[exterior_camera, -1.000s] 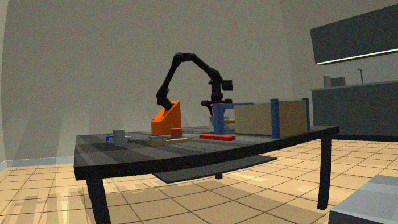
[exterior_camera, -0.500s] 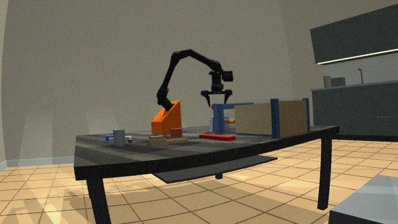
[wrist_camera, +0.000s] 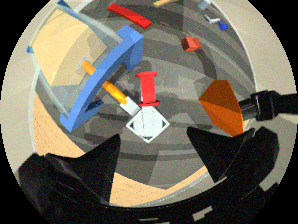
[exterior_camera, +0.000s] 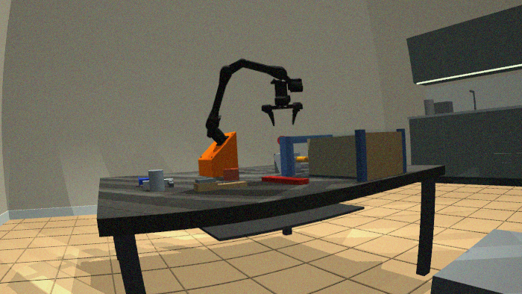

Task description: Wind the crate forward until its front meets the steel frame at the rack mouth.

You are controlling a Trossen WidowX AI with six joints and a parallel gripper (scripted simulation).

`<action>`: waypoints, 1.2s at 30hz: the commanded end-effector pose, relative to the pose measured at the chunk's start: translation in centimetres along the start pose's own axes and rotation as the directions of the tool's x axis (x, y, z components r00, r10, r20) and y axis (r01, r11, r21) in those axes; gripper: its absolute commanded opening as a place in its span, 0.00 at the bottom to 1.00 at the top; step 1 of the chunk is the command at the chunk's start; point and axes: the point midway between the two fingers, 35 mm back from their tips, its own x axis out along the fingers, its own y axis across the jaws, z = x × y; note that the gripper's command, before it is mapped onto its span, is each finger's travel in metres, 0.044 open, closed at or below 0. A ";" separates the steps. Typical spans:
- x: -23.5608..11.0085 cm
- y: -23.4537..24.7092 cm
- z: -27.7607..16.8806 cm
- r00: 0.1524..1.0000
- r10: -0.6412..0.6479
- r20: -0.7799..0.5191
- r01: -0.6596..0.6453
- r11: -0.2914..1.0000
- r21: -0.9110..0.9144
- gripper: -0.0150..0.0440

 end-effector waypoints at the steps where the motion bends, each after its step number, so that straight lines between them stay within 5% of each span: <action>1: 0.0 0.0 0.0 1.000 -0.001 0.000 0.001 1.000 0.000 0.87; 15: 0.0 0.0 0.0 1.000 -0.001 0.000 0.001 1.000 0.000 0.25; 36: 0.0 0.0 0.0 1.000 -0.001 0.000 0.001 1.000 0.000 0.25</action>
